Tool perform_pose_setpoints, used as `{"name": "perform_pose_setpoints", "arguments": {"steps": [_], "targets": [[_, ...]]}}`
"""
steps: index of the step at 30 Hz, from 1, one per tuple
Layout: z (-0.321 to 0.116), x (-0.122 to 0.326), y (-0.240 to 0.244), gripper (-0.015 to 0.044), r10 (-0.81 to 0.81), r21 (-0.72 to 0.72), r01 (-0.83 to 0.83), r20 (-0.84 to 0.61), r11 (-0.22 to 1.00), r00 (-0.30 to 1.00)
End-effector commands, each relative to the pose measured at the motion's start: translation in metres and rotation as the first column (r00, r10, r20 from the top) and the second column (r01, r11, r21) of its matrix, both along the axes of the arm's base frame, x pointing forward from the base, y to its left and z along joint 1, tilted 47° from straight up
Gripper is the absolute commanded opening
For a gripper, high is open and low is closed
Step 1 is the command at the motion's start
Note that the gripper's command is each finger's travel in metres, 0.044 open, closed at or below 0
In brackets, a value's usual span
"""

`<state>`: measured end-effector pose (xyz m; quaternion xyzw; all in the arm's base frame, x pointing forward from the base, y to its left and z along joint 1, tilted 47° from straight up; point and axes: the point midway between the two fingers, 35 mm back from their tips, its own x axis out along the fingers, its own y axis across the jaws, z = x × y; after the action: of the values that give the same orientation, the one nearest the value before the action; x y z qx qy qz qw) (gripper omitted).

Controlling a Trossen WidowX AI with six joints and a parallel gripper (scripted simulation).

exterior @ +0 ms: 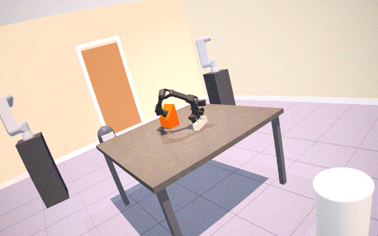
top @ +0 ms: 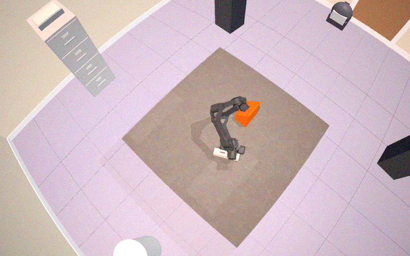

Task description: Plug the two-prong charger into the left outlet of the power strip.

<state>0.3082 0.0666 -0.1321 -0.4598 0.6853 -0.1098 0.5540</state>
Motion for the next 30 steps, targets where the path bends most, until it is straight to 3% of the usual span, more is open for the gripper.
{"name": "perform_pose_setpoints", "arguments": {"steps": [1, 30], "targets": [[0.0003, -0.0007, -0.0002, 0.0440, 0.001, 0.002, -0.001, 0.003, 1.000, 1.000], [0.0023, -0.0071, -0.0033, 0.0440, 0.004, 0.010, -0.004, 0.018, 1.000, 1.000]]}}
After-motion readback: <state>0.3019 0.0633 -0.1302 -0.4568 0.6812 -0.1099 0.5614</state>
